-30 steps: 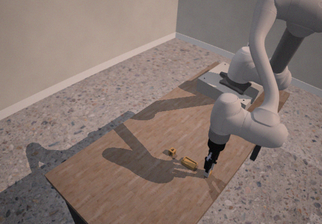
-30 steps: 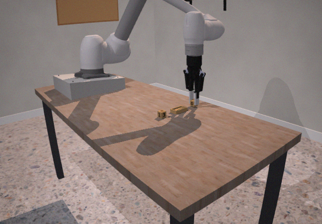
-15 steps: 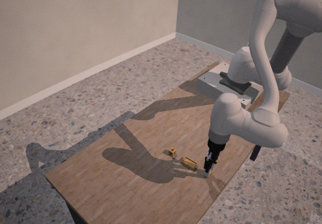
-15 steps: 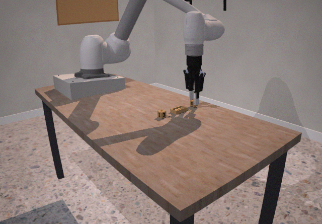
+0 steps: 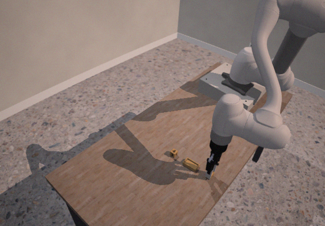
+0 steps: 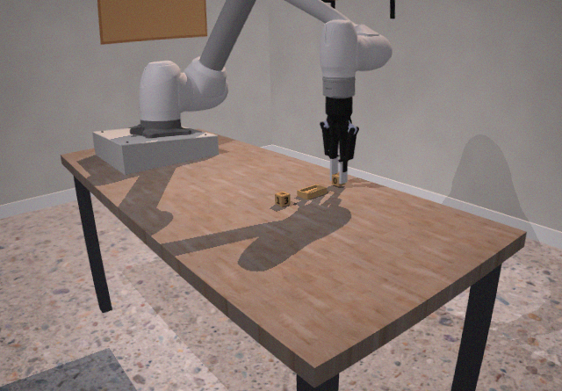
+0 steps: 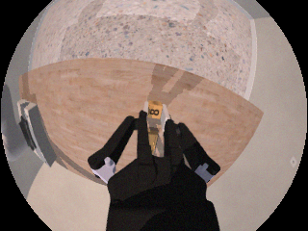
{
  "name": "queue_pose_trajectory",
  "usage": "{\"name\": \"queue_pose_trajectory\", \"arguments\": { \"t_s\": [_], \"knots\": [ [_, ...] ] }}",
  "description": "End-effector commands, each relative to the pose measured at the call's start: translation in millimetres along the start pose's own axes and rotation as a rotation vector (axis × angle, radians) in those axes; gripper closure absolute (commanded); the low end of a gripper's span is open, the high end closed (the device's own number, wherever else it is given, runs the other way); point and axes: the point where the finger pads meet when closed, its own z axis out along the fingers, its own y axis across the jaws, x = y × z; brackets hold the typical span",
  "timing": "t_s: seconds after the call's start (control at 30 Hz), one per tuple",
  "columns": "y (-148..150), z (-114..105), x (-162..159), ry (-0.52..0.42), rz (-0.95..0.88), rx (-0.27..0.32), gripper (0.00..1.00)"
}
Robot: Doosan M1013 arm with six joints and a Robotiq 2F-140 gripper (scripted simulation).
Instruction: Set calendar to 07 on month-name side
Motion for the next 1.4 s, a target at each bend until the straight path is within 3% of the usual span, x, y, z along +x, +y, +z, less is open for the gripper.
{"name": "queue_pose_trajectory", "arguments": {
  "t_s": [0.0, 1.37],
  "knots": [
    [0.0, -0.2, 0.1, 0.000, 0.000, 0.000, 0.76],
    [0.0, 3.7, 0.0, 0.000, 0.000, 0.000, 0.76]
  ]
}}
